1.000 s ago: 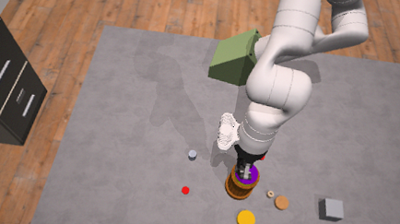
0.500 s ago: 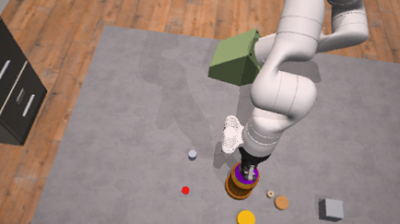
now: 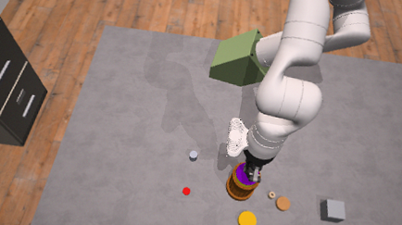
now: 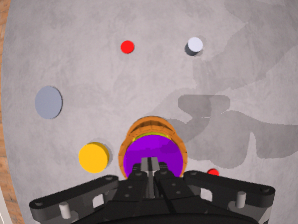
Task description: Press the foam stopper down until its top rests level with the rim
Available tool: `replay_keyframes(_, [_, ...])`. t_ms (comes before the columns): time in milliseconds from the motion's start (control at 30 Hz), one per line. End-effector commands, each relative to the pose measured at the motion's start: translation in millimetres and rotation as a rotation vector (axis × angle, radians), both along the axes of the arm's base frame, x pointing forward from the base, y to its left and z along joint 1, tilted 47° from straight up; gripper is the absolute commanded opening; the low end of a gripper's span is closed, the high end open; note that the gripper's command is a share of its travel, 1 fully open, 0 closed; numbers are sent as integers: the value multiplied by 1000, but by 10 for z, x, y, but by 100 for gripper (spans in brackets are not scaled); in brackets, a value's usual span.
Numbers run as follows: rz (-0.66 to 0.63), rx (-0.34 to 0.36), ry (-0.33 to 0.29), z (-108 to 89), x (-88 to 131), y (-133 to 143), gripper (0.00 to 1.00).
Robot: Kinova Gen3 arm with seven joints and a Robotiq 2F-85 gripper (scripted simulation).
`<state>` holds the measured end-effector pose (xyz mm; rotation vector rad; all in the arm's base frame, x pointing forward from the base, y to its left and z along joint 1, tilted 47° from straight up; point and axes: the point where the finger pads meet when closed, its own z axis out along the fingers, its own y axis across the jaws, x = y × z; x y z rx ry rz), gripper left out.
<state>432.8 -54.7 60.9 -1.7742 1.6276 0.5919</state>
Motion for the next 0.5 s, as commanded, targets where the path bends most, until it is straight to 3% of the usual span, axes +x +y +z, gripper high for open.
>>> replay_keyframes(0, [9,4,9,40,-21,48,0])
replay_keyframes(467, [16,4,13,48,-33,73,0])
